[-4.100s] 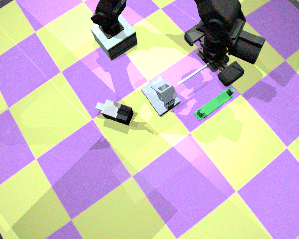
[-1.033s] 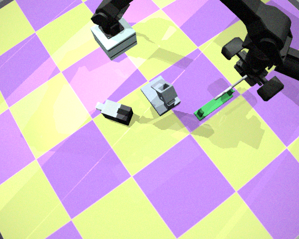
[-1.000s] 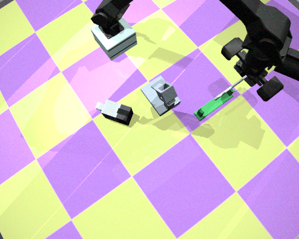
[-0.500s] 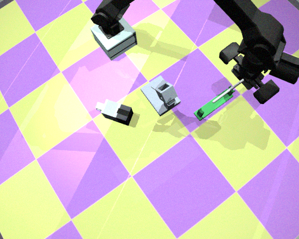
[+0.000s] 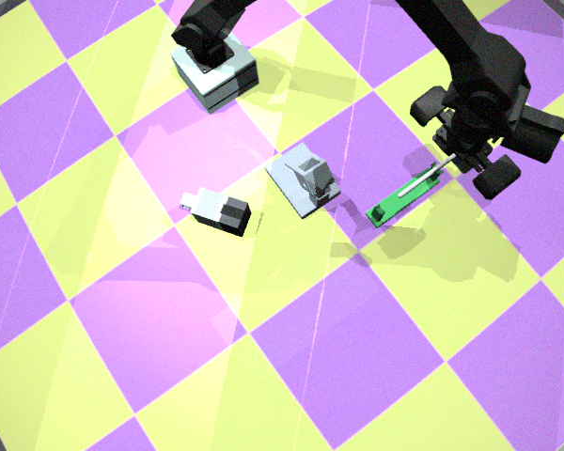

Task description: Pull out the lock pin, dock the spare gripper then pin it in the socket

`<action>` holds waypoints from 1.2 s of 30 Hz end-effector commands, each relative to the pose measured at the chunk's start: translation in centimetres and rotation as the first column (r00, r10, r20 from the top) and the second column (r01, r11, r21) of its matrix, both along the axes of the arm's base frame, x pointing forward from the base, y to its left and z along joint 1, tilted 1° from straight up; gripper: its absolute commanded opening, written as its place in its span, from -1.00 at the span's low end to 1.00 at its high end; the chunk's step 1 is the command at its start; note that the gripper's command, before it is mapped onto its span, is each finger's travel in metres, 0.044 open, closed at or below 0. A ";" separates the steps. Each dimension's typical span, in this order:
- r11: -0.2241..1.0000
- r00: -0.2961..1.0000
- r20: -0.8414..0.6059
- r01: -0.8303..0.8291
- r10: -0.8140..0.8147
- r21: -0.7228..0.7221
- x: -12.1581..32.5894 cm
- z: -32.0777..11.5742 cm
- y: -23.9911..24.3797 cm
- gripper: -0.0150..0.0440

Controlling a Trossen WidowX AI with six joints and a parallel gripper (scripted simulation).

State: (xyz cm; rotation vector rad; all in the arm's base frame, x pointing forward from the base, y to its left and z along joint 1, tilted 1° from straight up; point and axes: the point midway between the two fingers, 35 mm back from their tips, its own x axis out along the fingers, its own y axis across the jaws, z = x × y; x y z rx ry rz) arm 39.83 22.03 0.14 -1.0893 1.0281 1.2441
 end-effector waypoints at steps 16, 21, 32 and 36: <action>1.000 1.000 -0.004 -0.001 0.001 -0.002 -0.1 -0.3 -0.1 -0.49; 1.000 1.000 -0.004 -0.001 0.001 -0.002 -0.1 -0.3 -0.1 -0.49; 1.000 1.000 -0.003 0.000 0.000 -0.002 -0.1 -0.2 -0.1 0.13; 1.000 1.000 -0.003 0.000 0.000 -0.002 -0.1 -0.2 -0.1 0.19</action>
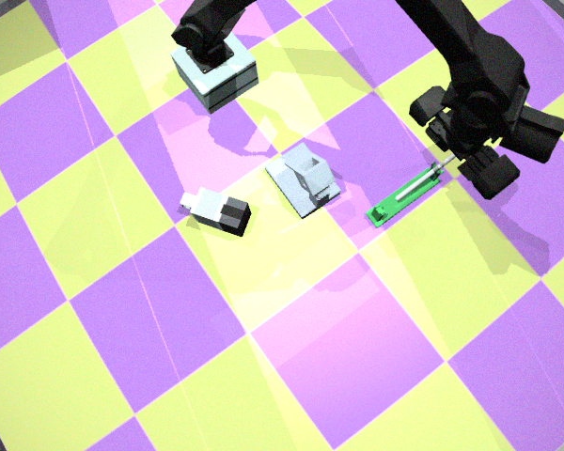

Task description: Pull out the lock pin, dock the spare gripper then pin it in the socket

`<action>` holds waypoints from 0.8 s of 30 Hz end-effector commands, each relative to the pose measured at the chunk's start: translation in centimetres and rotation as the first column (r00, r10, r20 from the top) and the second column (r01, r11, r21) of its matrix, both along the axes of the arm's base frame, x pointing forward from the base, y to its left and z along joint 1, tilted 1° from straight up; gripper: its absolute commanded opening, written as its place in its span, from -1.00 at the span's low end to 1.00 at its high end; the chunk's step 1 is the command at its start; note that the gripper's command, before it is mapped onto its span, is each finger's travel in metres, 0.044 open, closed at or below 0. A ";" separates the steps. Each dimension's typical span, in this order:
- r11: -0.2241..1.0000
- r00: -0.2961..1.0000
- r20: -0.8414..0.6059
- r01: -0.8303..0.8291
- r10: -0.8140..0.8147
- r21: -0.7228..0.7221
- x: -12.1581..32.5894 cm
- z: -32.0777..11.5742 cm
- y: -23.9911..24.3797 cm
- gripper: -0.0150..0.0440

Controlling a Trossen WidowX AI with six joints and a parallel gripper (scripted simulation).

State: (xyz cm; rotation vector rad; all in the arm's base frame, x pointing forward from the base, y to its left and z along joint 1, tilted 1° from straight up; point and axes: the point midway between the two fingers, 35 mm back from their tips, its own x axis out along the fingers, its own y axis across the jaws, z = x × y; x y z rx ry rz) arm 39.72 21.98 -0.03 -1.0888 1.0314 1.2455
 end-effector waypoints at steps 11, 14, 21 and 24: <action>1.000 1.000 -0.005 -0.001 0.001 -0.002 -0.3 2.7 -0.1 0.19; 1.000 1.000 -0.003 -0.001 0.001 -0.002 -0.3 3.5 -0.1 0.19; 1.000 1.000 -0.003 -0.001 0.001 -0.002 -0.4 5.2 -0.1 0.19; 1.000 1.000 -0.003 -0.002 0.002 -0.002 -0.4 5.9 -0.1 0.19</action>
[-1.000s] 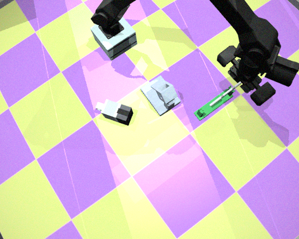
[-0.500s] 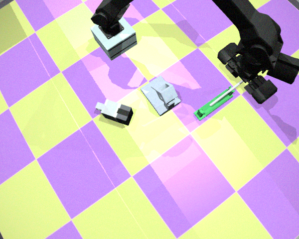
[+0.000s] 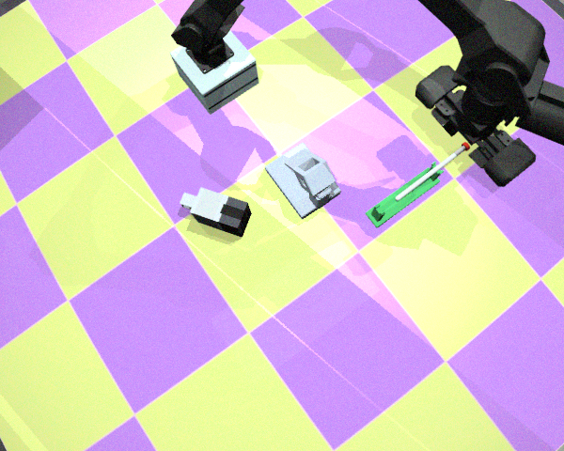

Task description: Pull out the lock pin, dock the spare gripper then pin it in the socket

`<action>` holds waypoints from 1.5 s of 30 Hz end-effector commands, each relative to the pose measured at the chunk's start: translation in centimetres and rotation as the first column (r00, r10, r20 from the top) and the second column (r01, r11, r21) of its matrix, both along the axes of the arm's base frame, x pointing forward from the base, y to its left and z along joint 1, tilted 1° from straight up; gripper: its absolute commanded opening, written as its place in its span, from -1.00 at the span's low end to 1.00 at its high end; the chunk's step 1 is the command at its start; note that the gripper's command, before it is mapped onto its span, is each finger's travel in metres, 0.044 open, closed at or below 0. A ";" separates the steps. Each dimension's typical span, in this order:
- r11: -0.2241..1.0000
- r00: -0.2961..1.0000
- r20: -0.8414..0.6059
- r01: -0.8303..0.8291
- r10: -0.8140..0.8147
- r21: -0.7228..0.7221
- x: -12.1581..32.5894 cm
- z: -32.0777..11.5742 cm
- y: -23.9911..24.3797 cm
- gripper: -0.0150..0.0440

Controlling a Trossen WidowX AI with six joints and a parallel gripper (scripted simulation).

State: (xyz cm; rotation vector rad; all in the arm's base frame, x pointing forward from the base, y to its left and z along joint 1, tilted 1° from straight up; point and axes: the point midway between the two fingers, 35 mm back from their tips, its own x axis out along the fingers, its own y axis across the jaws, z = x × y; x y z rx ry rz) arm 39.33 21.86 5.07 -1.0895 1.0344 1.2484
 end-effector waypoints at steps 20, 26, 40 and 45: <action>0.998 1.000 -0.015 0.002 -0.003 -0.058 -0.1 7.0 -6.3 0.12; 0.998 1.000 -0.015 0.002 -0.003 -0.058 -0.1 7.0 -6.3 0.12; 0.998 1.000 -0.015 0.002 -0.003 -0.058 0.1 -0.1 -6.4 0.12; 0.998 1.000 -0.015 0.002 -0.003 -0.058 0.2 -0.7 -6.4 0.12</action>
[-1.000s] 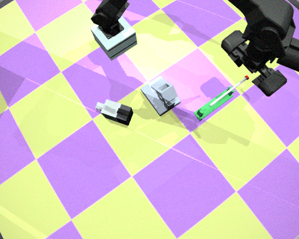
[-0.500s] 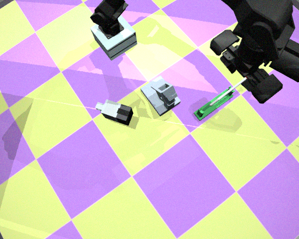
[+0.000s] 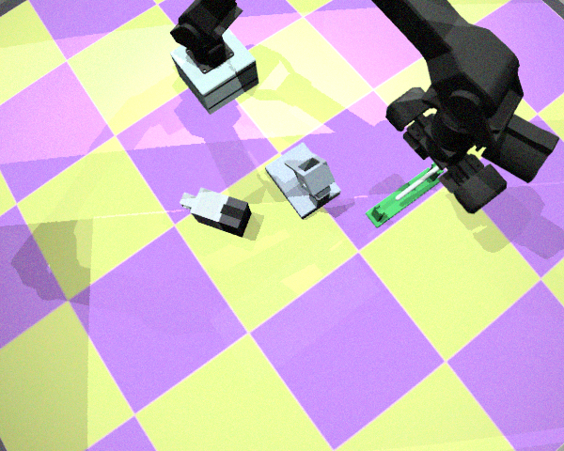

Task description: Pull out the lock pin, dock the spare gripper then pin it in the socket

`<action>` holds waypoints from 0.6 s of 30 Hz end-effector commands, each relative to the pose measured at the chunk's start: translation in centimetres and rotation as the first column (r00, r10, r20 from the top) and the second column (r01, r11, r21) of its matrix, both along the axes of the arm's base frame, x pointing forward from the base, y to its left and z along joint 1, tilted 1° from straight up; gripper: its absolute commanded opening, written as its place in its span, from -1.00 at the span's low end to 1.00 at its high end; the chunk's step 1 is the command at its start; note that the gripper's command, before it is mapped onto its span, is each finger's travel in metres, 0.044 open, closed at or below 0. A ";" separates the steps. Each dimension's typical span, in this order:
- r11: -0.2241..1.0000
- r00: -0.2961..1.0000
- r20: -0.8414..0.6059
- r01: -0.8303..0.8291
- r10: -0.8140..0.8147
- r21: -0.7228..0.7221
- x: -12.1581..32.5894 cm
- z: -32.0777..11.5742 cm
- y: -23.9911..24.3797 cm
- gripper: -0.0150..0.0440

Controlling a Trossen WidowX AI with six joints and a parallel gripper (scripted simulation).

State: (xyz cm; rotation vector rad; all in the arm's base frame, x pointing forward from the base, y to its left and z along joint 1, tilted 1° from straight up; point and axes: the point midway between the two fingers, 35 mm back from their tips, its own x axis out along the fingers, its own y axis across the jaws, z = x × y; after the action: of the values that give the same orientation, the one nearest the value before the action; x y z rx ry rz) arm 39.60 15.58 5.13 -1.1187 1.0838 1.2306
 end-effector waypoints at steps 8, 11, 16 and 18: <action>1.000 1.000 -0.003 -0.004 0.004 -0.007 0.0 -2.1 -0.1 0.12; 1.000 1.000 -0.003 -0.004 0.004 -0.007 0.1 -2.6 -0.1 0.12; 1.000 1.000 -0.003 -0.004 0.004 -0.007 0.1 -3.4 -0.1 0.12; 1.000 1.000 -0.003 -0.004 0.004 -0.007 0.1 -3.7 -0.1 0.12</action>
State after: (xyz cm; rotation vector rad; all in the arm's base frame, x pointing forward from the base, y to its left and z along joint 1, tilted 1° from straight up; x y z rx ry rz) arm 39.95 15.64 2.44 -1.1210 1.0753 1.2259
